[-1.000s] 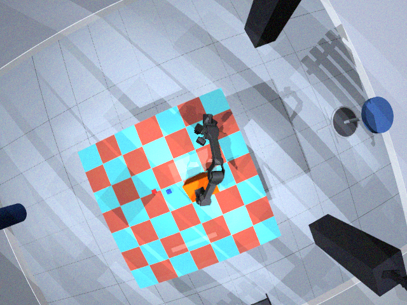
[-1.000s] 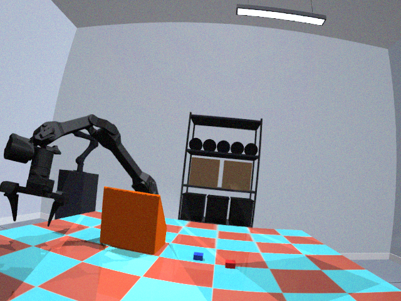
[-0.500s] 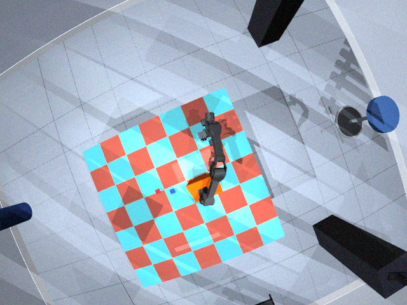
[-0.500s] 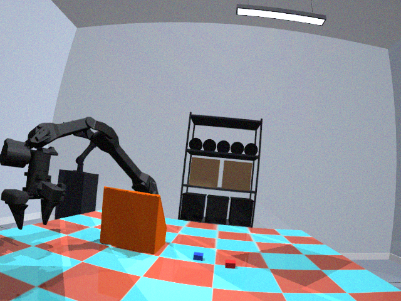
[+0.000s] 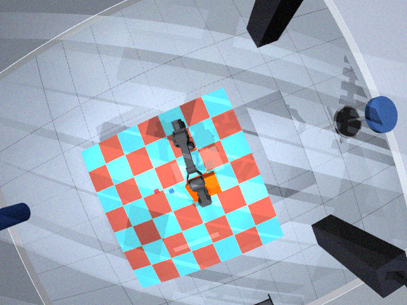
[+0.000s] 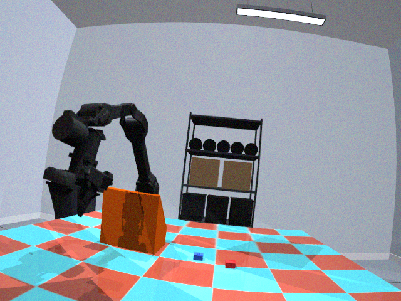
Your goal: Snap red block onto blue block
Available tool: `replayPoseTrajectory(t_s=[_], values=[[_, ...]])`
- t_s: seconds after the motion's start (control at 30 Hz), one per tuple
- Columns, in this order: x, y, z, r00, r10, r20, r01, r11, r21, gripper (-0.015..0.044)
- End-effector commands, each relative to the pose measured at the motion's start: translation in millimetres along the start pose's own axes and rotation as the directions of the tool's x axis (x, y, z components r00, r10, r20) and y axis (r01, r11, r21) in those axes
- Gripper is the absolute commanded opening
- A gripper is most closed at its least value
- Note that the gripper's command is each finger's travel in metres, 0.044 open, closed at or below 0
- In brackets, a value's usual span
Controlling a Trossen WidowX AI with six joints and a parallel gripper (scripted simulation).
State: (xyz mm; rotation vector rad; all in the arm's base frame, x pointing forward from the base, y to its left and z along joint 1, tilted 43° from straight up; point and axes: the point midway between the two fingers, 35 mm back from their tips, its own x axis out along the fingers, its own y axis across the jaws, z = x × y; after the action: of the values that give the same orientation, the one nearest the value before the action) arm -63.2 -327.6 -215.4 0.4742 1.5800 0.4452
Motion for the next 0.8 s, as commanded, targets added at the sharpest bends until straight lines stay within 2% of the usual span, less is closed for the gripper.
replayPoseTrajectory(t_s=[0.0,0.17,0.37,0.57,0.77], values=[[-6,4,28,1.000,-0.005,0.018,0.005,0.999,0.037,0.0440],[-29,14,113,0.998,-0.047,0.044,0.045,0.998,0.040,0.0440],[-43,55,217,0.995,-0.057,0.087,0.055,0.998,0.031,0.0440],[-41,123,308,0.992,-0.018,0.123,0.016,1.000,0.012,0.0440],[-26,214,376,0.989,0.067,0.132,-0.066,0.998,-0.012,0.0440]])
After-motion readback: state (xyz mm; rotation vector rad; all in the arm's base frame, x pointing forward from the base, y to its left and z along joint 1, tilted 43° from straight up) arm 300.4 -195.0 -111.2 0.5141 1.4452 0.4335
